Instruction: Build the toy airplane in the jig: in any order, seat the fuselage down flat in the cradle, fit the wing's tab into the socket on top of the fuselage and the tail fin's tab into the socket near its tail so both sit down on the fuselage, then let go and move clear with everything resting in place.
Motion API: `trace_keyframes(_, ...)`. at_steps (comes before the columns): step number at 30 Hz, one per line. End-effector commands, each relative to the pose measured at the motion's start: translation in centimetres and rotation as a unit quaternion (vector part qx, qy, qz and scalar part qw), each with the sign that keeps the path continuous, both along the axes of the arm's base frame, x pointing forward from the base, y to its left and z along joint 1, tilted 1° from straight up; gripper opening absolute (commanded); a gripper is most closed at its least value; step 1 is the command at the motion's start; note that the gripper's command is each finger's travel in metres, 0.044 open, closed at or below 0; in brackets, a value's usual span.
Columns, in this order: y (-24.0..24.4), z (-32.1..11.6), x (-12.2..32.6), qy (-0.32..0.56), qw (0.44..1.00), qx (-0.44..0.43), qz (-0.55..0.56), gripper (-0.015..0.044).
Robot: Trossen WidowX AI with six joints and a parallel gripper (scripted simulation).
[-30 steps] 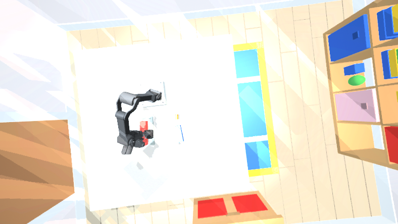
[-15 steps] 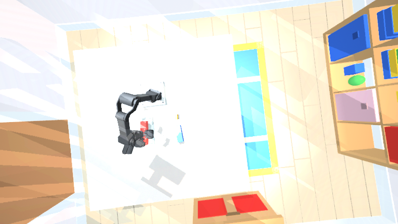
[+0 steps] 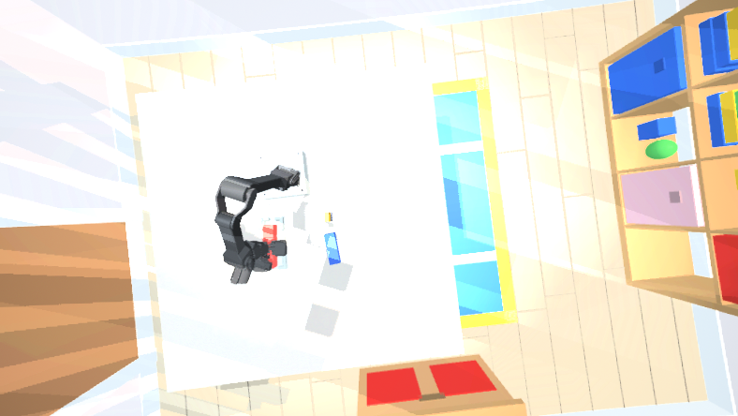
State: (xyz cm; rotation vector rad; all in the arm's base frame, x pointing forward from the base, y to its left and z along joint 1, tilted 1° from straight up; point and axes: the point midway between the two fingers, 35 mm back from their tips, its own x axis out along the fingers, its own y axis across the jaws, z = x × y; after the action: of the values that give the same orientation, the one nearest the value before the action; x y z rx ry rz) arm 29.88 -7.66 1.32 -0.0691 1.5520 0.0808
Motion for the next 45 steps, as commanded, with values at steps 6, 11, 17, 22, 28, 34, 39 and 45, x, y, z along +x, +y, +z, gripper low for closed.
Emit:
trace_keyframes(6,0.0,-0.5,-0.1,0.002,1.000,0.000,0.000,0.0188)
trace_keyframes(11,0.0,-0.5,-0.1,0.002,1.000,0.000,0.000,0.0135)
trace_keyframes(17,0.0,-0.5,-0.1,0.002,1.000,0.000,0.000,0.0083)
trace_keyframes(22,0.0,-0.5,-0.1,0.002,1.000,0.000,0.000,0.0214)
trace_keyframes(28,0.0,-0.5,-0.1,0.002,1.000,0.000,0.000,0.0371)
trace_keyframes(34,0.0,-0.5,-0.1,0.002,1.000,0.000,0.000,0.0440)
trace_keyframes(39,0.0,-0.2,0.0,0.002,1.000,0.000,0.000,0.0440)
trace_keyframes(45,-0.1,8.9,0.0,0.002,1.000,-0.002,0.002,0.0440)
